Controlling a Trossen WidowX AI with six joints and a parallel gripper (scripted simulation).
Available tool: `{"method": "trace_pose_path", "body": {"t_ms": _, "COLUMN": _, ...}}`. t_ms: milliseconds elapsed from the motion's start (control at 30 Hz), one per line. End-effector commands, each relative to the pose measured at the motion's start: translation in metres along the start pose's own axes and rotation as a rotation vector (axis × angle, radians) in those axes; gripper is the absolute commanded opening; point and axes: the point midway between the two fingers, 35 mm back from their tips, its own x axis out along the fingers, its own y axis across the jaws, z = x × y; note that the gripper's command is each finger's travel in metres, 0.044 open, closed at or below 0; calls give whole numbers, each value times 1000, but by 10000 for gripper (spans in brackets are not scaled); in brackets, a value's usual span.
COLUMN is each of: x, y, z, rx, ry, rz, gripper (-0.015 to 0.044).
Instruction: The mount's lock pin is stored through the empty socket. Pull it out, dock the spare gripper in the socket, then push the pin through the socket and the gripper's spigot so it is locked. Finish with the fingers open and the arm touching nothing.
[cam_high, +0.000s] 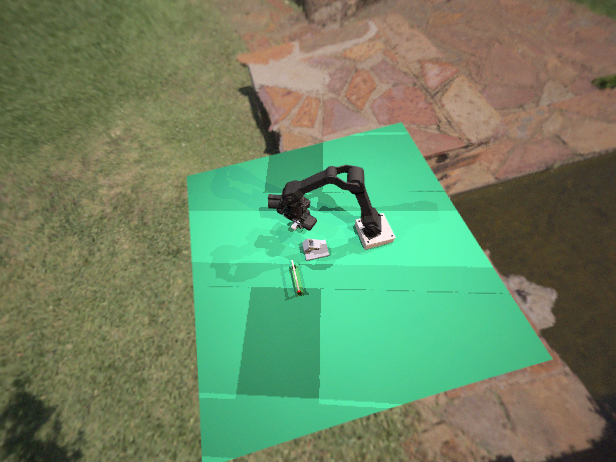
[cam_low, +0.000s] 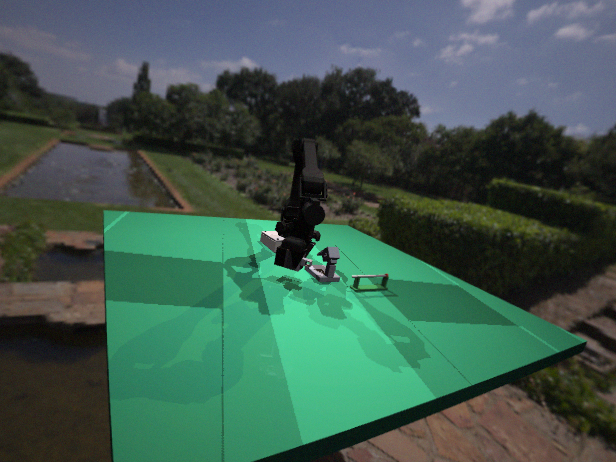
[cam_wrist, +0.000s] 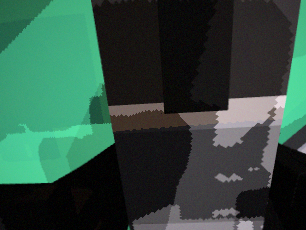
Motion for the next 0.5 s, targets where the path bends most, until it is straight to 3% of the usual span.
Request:
{"method": "trace_pose_path", "body": {"t_ms": 0, "x": -2, "y": 1, "z": 1, "rx": 93, "ry": 3, "rz": 6, "gripper": 0}}
{"method": "trace_pose_path", "body": {"t_ms": 467, "x": -2, "y": 0, "z": 3, "rx": 447, "ry": 4, "rz": 6, "gripper": 0}}
